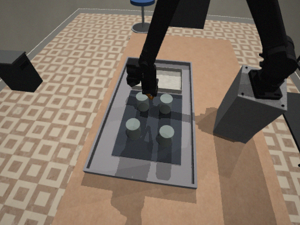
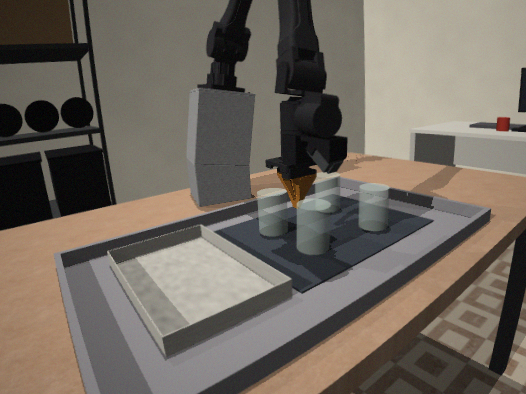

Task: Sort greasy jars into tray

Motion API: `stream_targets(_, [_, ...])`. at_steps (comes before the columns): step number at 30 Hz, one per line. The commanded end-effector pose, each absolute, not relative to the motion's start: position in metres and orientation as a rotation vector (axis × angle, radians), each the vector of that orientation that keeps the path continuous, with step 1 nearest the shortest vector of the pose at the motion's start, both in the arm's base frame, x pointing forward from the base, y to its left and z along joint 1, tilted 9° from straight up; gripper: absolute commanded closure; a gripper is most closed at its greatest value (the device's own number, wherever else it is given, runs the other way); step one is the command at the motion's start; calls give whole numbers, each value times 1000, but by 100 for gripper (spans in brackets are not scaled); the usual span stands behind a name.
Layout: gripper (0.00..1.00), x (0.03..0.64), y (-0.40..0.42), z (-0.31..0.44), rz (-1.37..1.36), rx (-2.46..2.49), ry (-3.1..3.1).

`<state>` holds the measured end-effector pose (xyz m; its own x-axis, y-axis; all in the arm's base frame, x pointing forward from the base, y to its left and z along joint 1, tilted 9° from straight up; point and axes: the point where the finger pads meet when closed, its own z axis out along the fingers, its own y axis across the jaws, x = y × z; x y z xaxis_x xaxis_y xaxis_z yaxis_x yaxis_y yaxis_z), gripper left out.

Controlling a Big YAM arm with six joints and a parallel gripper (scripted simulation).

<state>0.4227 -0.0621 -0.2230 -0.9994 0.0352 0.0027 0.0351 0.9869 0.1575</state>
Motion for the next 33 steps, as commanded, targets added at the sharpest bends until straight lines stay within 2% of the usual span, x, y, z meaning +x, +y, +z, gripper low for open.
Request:
stream_targets(1, [100,450,-60,-221,235,38,3088])
stream_targets(33, [100,454,-60,-221,235,38,3088])
